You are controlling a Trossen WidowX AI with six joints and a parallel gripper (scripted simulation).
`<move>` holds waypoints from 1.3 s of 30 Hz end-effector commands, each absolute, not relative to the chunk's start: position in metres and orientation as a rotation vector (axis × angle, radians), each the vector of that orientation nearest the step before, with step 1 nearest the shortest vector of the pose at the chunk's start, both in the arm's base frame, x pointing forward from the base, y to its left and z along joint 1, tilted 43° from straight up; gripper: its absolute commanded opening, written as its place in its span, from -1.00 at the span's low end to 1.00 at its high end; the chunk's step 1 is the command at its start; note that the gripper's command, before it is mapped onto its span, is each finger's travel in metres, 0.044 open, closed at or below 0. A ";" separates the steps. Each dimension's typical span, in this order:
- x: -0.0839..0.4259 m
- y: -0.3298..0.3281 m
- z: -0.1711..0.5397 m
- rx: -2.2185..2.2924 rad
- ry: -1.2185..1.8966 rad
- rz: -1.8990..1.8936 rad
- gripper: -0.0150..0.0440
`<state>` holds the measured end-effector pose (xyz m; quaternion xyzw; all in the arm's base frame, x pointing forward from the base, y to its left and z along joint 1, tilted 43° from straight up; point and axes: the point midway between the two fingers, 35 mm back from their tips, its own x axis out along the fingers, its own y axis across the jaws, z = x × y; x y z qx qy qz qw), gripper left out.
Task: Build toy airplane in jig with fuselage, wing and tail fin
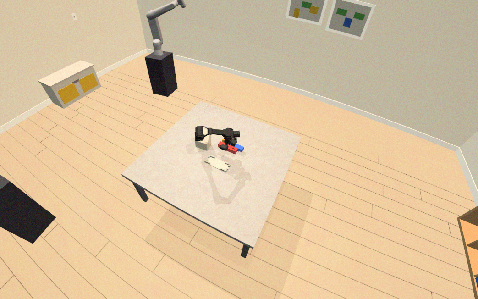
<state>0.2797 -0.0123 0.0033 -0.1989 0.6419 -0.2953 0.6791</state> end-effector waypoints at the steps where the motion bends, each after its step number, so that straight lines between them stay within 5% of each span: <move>1: 0.280 -0.004 0.013 -0.438 1.437 -0.671 -0.49; 16: 0.273 0.019 0.046 -0.445 1.434 -0.698 -0.49; 39: 0.265 -0.051 0.067 -0.429 1.441 -0.674 -0.49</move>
